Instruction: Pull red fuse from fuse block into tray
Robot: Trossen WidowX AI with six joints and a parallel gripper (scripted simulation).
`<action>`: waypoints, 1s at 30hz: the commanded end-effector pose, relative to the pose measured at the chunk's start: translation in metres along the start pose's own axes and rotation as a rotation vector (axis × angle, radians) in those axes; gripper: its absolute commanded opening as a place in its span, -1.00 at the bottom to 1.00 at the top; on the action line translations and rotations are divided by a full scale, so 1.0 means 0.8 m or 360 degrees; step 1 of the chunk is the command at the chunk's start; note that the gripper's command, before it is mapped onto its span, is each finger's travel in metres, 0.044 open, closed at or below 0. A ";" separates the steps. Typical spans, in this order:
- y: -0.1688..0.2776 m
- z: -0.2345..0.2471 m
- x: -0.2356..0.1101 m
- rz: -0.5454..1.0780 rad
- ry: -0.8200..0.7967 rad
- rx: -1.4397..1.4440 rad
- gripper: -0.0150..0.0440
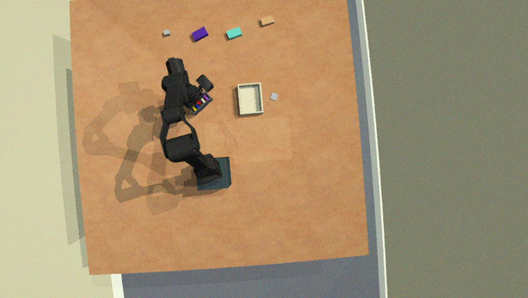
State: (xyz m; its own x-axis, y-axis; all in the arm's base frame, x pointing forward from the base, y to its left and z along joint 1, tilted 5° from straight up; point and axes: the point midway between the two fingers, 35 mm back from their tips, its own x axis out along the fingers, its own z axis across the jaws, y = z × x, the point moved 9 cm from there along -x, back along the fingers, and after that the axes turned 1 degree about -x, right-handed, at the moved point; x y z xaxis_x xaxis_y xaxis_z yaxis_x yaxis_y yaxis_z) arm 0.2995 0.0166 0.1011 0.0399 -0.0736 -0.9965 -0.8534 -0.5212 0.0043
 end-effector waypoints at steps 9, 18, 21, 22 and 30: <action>0.000 0.000 -0.015 0.0001 0.0004 0.0007 -0.49; 0.000 0.000 -0.032 0.0001 0.0004 0.0007 -0.49; 0.000 -0.001 -0.033 0.0001 0.0004 0.0007 -0.49; 0.001 -0.004 -0.033 0.0002 0.0004 0.0007 -0.49; 0.021 -0.052 -0.033 0.0003 0.0005 0.0007 -0.49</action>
State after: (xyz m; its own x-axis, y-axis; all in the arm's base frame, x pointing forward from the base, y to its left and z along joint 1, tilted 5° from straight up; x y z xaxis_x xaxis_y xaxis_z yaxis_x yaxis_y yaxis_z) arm 0.3036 -0.0100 0.1299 0.0428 -0.0776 -0.9961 -0.8562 -0.5166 0.0035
